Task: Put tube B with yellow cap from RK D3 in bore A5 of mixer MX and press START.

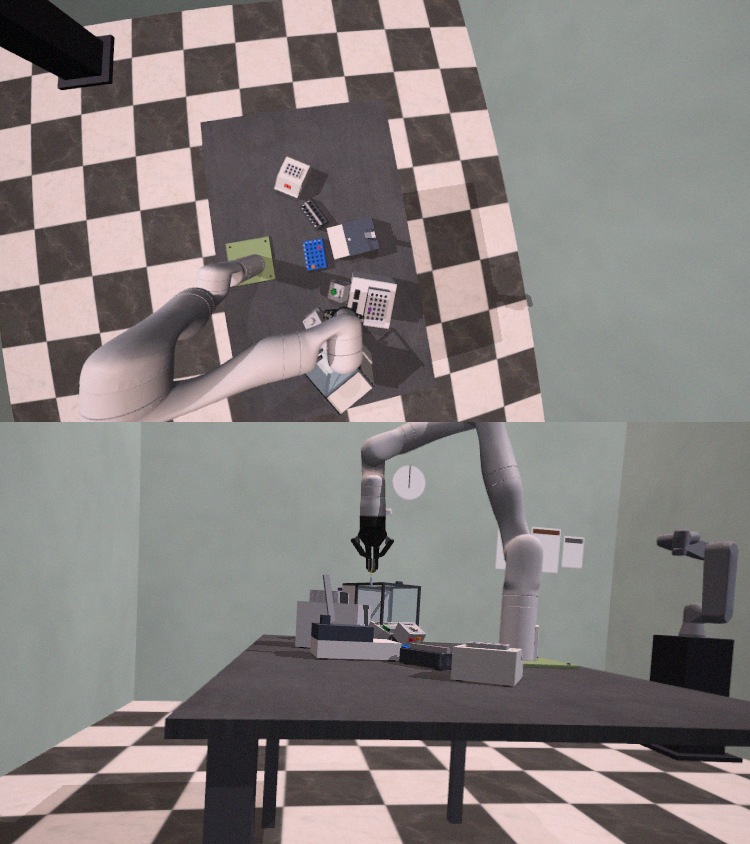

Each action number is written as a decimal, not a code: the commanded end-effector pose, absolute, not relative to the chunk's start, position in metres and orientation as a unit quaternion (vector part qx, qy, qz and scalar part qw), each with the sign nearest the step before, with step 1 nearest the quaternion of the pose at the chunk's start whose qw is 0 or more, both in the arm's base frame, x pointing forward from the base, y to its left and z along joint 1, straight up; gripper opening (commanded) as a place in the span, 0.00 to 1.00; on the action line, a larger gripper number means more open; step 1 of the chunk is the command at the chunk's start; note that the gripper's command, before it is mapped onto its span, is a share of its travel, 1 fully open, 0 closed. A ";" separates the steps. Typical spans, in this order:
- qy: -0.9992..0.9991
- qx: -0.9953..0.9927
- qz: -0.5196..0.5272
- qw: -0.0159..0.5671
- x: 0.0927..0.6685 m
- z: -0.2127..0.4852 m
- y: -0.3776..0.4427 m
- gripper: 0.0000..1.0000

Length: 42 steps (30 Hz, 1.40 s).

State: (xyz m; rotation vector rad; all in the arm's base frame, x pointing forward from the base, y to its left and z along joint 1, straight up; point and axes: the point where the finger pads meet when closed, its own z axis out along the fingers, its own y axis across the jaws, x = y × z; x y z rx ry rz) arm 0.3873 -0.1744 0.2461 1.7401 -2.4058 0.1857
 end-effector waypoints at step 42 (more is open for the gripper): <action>-0.806 0.583 0.063 0.083 0.473 0.247 -0.219 0.10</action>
